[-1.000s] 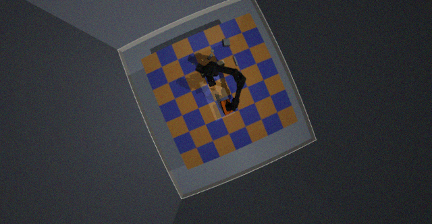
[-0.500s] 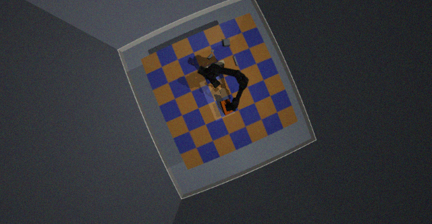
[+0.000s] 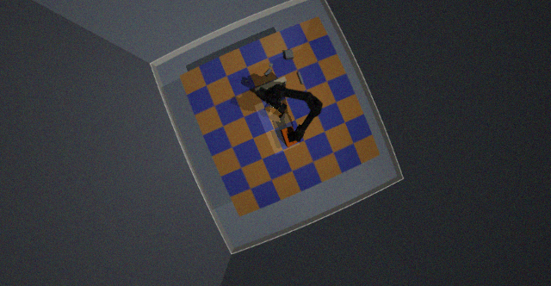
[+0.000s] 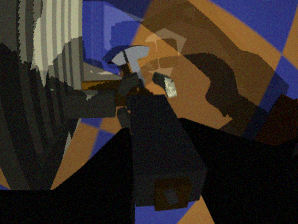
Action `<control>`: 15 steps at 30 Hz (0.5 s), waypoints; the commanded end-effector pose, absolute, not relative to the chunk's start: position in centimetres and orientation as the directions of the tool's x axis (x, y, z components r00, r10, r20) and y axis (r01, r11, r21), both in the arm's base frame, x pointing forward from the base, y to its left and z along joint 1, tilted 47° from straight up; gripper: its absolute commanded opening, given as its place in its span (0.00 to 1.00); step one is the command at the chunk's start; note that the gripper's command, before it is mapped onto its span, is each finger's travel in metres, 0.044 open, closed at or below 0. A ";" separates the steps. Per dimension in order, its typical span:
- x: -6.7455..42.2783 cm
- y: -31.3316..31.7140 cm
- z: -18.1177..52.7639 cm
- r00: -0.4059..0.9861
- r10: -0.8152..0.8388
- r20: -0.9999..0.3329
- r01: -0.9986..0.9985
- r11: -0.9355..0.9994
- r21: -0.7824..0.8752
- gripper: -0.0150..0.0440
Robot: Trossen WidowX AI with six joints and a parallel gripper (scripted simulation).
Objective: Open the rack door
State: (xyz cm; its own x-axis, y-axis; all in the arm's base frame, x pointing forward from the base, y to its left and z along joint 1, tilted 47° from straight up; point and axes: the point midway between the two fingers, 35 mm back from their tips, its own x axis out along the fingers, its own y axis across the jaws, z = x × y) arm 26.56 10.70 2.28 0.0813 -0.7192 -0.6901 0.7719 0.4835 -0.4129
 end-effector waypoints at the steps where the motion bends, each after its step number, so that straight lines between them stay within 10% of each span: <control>1: 25.8 9.9 2.9 0.086 -0.723 -0.685 0.707 0.529 -0.470 0.27; 15: 24.0 7.6 5.0 0.085 -0.724 -0.684 0.527 0.615 -0.586 0.27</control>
State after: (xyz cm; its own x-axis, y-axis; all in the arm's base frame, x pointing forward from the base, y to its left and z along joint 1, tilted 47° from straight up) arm 24.42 8.37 4.43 0.0807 -0.7191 -0.6902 0.5895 0.5928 -0.5487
